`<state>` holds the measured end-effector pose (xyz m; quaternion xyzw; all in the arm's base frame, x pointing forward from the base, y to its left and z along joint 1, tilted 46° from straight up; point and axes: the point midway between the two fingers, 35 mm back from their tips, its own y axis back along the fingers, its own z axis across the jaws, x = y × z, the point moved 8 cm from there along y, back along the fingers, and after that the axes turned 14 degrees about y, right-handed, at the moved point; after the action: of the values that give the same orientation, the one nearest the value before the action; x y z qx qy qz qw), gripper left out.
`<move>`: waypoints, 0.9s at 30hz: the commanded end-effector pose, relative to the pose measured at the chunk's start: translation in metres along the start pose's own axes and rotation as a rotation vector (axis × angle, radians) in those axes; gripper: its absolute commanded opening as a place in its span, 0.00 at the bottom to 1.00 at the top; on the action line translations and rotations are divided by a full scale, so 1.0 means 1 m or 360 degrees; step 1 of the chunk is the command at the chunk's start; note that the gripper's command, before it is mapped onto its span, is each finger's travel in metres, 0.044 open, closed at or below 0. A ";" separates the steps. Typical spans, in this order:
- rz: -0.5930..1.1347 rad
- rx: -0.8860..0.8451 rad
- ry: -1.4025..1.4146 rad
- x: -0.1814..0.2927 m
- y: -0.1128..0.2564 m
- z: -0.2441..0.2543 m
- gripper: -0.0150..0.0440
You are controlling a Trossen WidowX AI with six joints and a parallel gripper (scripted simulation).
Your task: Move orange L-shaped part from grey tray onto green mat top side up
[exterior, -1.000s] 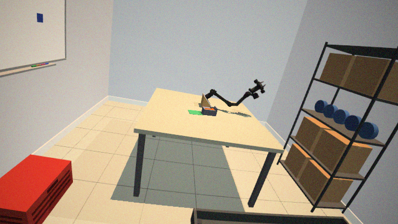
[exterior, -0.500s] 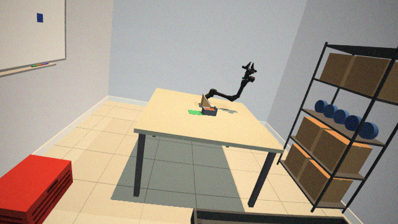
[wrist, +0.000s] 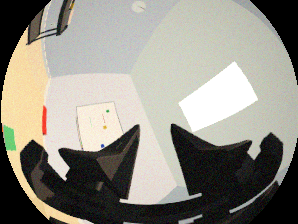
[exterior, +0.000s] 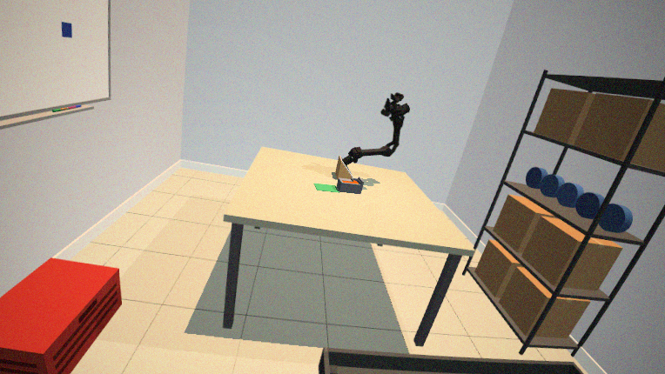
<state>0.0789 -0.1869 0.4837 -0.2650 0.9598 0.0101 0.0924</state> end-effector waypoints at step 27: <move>0.0079 -0.3569 -0.0675 -0.150 0.028 0.346 0.56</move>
<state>0.2523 -0.0660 0.1705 -0.1897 0.3932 0.8988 -0.0388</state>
